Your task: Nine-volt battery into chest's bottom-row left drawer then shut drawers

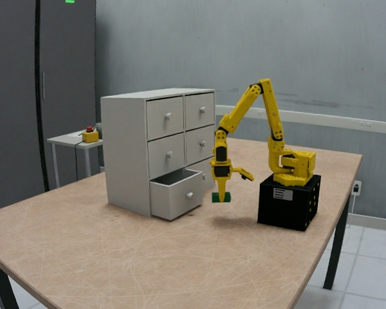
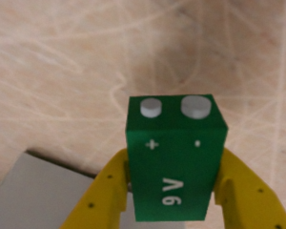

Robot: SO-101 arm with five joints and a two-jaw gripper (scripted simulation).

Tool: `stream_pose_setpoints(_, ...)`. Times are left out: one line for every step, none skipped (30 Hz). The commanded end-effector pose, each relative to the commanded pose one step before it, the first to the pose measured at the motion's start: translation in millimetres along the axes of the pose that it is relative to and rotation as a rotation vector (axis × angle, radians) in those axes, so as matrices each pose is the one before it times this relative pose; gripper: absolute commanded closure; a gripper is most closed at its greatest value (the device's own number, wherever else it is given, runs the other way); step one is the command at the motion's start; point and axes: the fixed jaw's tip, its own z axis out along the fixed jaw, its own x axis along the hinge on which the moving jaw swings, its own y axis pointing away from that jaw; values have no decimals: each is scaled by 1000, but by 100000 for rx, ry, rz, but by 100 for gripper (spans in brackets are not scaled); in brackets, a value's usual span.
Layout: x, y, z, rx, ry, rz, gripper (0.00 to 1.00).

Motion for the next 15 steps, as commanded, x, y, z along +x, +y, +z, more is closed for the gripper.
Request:
stream_pose_setpoints(-1437, 13076, -2303, 84, 1833, 6720, 100)
stream_pose_setpoints(-856, 3348, 6, -20, -6, 2026, 100)
stream_pose_setpoints(-858, 3337, 7, -20, -7, 2026, 100)
stream_pose_setpoints(-857, 3325, 7, -20, -6, 2026, 100)
stream_pose_setpoints(-860, 3314, 8, -20, -7, 2026, 100)
stream_pose_setpoints(-858, 3302, 8, -20, -6, 2026, 100)
stream_pose_setpoints(-861, 3291, 10, -20, -7, 2026, 100)
stream_pose_setpoints(1, 0, 0, 0, 1, 0, 100)
stream_pose_setpoints(-1, 0, 0, 0, -1, 0, 100)
stream_pose_setpoints(1, 0, 0, 0, 1, 0, 100)
stream_pose_setpoints(0, 0, 0, 0, 0, 0, 100)
stream_pose_setpoints(0, 0, 0, 0, 0, 0, 100)
stream_pose_setpoints(153, 11, -1823, -34, 1088, 6, 100)
stream_pose_setpoints(143, 10, -1790, -34, 1089, 6, 100)
stream_pose_setpoints(129, 11, -1755, -34, 1088, 6, 100)
